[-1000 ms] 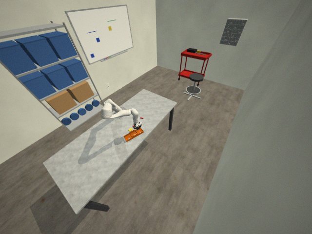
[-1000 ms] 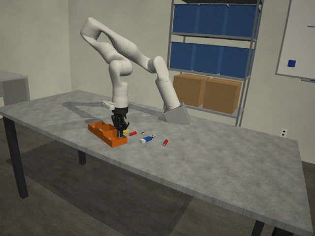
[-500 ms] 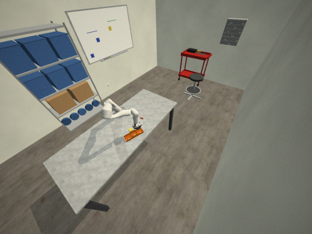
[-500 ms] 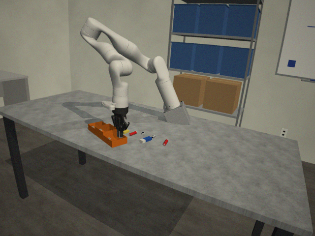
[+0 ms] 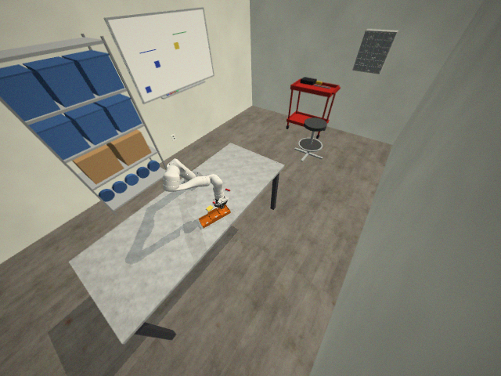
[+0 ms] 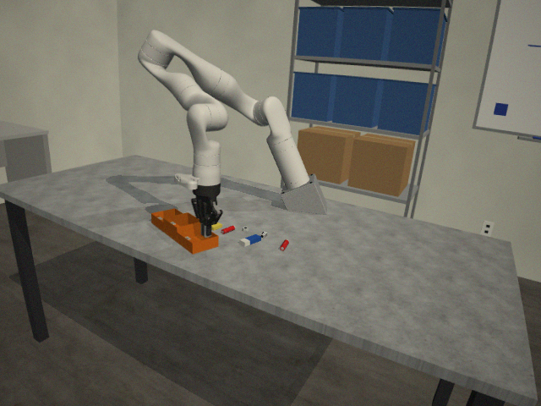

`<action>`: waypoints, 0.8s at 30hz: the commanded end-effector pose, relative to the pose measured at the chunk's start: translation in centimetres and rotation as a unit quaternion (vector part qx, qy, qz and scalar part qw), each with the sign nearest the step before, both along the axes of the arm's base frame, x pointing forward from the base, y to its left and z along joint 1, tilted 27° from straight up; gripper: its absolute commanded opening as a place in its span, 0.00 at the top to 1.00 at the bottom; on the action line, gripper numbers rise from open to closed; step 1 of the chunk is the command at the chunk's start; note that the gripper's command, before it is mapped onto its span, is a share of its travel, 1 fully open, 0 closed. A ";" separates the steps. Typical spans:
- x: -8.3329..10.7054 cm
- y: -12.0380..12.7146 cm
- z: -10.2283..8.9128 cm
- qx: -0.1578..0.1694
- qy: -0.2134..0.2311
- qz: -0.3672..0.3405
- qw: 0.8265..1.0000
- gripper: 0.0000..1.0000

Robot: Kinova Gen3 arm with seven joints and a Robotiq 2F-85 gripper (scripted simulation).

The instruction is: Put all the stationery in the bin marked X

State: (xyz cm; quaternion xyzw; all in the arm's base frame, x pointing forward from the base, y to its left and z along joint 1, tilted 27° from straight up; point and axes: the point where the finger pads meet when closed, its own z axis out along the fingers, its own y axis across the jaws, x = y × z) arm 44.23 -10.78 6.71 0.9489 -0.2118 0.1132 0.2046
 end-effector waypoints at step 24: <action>-0.1 0.6 1.1 0.000 -0.001 0.000 1.000 0.91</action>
